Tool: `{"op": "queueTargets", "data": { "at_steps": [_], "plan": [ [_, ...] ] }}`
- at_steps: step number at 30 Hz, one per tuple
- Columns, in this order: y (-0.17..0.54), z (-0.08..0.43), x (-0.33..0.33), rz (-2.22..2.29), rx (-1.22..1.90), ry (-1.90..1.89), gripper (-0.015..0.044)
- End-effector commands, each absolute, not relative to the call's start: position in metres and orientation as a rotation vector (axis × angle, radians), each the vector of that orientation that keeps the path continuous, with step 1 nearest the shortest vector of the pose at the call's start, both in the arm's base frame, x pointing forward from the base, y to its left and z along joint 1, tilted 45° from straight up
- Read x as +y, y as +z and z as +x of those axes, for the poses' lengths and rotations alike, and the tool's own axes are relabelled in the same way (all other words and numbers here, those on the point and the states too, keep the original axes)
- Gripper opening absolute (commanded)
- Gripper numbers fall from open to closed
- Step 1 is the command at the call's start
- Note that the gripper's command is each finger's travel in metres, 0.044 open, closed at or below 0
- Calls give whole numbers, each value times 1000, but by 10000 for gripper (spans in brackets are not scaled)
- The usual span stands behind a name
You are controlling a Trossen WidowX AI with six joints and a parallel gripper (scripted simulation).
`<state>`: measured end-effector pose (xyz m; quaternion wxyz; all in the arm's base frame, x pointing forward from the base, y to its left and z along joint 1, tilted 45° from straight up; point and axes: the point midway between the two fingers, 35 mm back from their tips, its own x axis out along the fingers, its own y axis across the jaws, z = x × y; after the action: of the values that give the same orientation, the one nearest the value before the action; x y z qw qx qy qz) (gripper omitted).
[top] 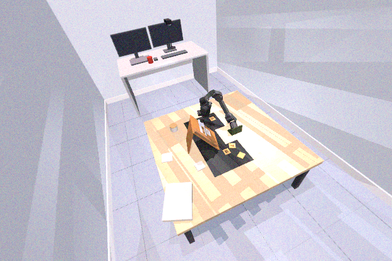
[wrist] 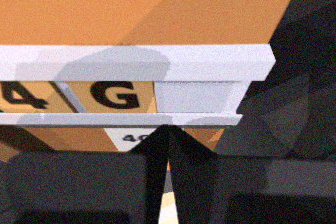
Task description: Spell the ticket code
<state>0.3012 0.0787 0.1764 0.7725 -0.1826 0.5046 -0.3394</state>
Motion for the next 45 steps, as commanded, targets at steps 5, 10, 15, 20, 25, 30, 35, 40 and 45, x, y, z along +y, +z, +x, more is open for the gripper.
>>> {"op": "queueTargets", "data": {
  "at_steps": [5, 10, 15, 20, 25, 30, 35, 40, 45],
  "plan": [
    [176, 301, 79, -392, 1114, -745, 0],
    [176, 303, 77, -394, 1117, -749, 0],
    [175, 305, 75, -395, 1120, -755, 0],
    [174, 308, 74, -396, 1123, -760, 0],
    [173, 310, 73, -397, 1125, -765, 0],
    [172, 312, 72, -399, 1128, -770, 0],
    [171, 314, 71, -400, 1131, -775, 0],
    [170, 316, 70, -401, 1134, -780, 0],
    [170, 317, 69, -411, 1138, -777, 0]
  ]
}}
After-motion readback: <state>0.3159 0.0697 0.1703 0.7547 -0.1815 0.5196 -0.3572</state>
